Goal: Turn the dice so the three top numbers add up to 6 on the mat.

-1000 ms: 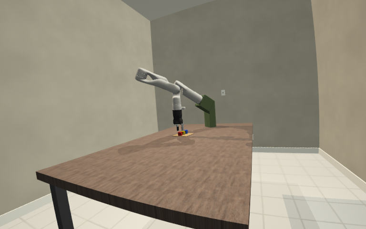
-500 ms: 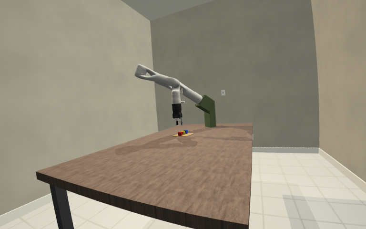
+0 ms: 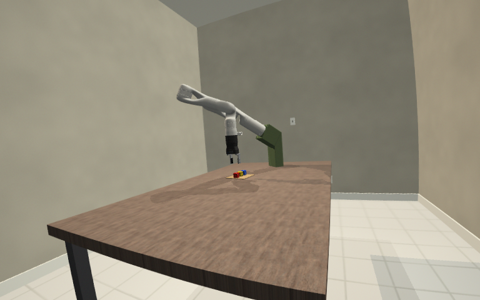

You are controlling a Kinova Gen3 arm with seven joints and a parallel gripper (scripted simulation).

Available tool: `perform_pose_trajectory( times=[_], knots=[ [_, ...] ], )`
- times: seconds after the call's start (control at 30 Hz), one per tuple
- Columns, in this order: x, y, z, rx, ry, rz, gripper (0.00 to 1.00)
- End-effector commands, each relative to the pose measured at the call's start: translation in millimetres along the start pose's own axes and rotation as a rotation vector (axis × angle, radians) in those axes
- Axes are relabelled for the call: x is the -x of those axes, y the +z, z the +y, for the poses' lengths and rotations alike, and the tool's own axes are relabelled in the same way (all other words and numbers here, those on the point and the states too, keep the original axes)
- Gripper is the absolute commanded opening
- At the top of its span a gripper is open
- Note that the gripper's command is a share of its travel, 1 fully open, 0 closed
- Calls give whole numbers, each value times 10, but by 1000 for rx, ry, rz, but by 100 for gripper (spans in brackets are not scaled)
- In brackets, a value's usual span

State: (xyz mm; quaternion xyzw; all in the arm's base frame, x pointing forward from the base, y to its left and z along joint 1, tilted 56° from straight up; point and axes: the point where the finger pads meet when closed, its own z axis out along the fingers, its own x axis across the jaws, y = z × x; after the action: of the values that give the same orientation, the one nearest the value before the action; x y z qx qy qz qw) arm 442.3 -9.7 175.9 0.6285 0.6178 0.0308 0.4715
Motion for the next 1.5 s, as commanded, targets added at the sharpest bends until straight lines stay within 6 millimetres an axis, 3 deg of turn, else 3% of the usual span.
perform_pose_trajectory(
  times=[0.0,0.43,0.87,1.17,1.47],
  knots=[
    [-3,-5,4,1,0,1,100],
    [-3,-53,4,1,0,1,100],
    [-3,-631,4,1,0,1,100],
    [-3,-850,3,1,0,1,100],
    [-3,-868,3,1,0,1,100]
  ],
)
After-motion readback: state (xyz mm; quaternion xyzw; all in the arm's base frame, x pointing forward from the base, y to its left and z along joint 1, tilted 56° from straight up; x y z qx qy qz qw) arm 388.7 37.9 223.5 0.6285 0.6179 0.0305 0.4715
